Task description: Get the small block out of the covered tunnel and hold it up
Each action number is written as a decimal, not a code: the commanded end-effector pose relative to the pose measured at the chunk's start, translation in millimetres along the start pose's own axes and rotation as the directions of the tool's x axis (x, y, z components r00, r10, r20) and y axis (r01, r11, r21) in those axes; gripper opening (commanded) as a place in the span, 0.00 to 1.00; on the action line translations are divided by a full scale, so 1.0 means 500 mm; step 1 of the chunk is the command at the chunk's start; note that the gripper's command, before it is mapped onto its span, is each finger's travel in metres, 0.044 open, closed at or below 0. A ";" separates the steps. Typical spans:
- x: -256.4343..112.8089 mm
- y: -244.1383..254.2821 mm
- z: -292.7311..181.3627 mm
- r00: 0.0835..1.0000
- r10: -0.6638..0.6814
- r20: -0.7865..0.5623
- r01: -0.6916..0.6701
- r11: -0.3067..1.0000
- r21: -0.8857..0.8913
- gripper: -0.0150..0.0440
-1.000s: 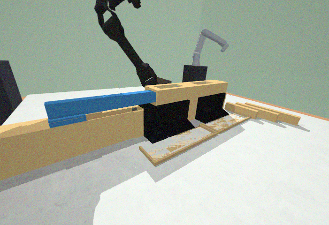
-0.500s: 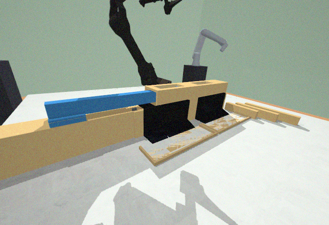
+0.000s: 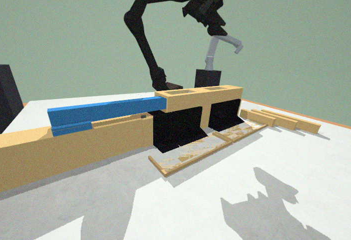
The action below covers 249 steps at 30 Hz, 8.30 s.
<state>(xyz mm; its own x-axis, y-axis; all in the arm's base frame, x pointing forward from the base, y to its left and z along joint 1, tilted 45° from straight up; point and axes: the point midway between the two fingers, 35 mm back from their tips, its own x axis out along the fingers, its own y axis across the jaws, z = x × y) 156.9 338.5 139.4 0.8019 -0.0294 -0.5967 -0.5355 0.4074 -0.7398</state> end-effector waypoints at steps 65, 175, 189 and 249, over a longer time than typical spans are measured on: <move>0.071 -0.677 -0.676 0.554 -0.044 -0.832 0.722 -0.472 0.506 1.00; 0.074 -0.675 -0.681 0.554 -0.044 -0.831 0.722 -0.472 0.506 1.00; 0.095 -0.666 -0.719 0.554 -0.046 -0.831 0.721 -0.473 0.506 1.00; 0.140 -0.556 -0.680 0.554 -0.044 -0.831 0.722 -0.471 0.506 0.25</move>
<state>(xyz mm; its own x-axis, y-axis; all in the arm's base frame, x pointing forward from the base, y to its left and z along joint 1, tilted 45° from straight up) 272.4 -92.1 211.6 0.2552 -0.8157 -0.5192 0.9660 0.2379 0.1012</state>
